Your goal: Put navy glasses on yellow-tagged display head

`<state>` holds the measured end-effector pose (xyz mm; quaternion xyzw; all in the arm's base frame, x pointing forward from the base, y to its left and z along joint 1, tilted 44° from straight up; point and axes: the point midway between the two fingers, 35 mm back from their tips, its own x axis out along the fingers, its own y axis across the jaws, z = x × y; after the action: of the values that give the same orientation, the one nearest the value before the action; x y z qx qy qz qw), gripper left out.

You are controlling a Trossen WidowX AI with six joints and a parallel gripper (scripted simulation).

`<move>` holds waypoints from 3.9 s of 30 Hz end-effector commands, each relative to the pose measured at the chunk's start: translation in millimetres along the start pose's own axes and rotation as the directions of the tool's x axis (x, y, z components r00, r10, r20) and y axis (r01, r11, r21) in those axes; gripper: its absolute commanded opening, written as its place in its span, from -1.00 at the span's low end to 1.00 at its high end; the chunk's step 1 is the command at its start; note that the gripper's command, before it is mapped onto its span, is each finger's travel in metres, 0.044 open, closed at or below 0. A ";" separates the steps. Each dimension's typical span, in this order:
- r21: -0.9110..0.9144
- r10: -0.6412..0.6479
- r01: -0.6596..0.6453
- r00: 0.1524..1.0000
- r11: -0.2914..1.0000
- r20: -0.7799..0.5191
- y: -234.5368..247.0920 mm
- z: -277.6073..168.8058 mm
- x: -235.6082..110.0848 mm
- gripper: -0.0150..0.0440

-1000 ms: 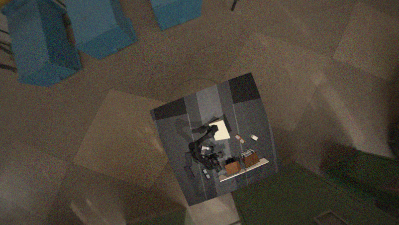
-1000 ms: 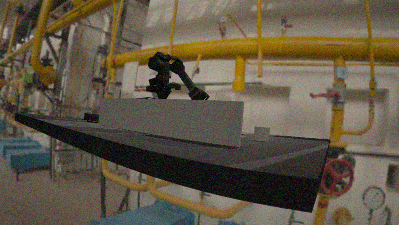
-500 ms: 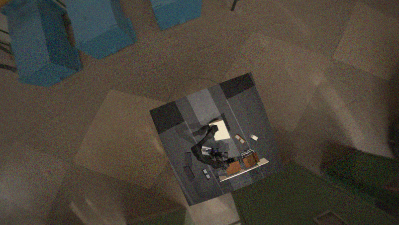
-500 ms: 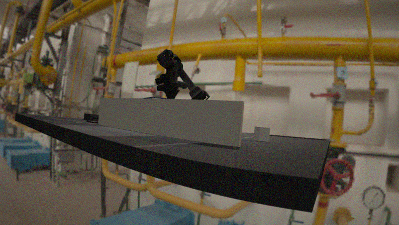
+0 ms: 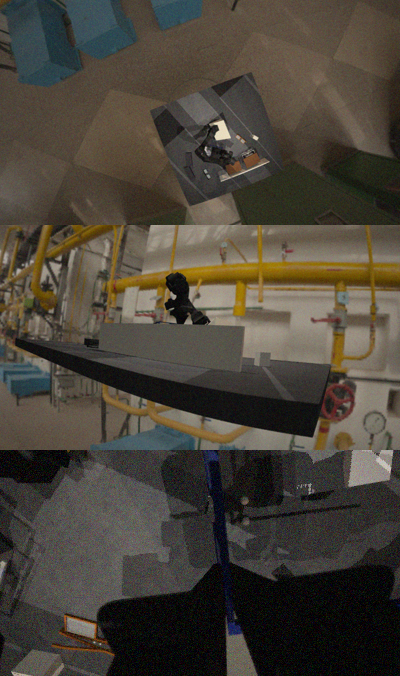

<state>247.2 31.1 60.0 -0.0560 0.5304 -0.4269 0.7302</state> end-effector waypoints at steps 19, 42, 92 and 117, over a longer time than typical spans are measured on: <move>0.024 0.003 -0.003 1.000 1.000 -0.001 5.5 -2.2 16.5 -0.49; 0.024 0.006 -0.005 1.000 1.000 -0.002 7.5 -1.2 38.3 -0.49; 0.025 0.002 -0.002 1.000 1.000 0.001 5.1 -1.6 83.7 -0.49; 0.029 0.002 -0.002 1.000 1.000 -0.002 3.1 -2.9 96.6 -0.13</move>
<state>253.5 -32.3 -13.4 -0.0448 0.5251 -0.4337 0.7309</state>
